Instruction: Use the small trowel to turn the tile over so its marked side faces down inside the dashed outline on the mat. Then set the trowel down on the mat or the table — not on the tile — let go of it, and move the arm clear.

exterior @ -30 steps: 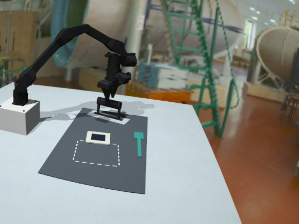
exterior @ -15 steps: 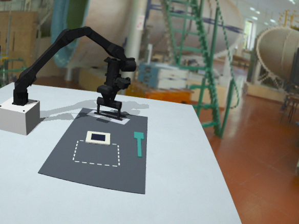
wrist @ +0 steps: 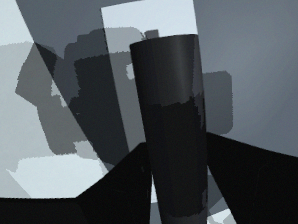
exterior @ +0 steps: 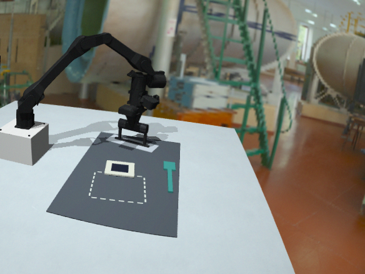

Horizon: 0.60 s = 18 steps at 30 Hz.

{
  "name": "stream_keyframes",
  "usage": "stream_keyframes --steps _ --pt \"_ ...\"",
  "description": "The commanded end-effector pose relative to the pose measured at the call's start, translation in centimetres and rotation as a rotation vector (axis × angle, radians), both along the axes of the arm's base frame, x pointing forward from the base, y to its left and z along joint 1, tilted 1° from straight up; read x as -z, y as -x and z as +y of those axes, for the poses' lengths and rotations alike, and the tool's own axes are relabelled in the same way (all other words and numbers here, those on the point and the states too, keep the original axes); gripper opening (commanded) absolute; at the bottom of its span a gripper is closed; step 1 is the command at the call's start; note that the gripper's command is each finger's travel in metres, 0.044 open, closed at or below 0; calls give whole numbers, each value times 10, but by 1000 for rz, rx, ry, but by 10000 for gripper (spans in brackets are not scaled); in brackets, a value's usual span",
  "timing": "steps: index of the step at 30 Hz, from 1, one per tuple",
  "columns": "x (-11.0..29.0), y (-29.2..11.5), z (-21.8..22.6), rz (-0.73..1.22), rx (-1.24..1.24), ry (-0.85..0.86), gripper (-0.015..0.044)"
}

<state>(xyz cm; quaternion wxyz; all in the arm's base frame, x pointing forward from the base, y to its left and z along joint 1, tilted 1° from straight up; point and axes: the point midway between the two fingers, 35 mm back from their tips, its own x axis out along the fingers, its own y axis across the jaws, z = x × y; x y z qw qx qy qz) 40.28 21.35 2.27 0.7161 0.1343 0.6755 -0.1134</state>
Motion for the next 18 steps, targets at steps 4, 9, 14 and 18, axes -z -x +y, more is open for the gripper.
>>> stream_keyframes --steps 4,9,14,18 --pt "1 0 -2 4 3 7 130" --pt "1 0 -2 4 3 7 130" --pt "1 0 -2 3 -40 9 130" --pt "1 0 -2 2 -157 16 130"
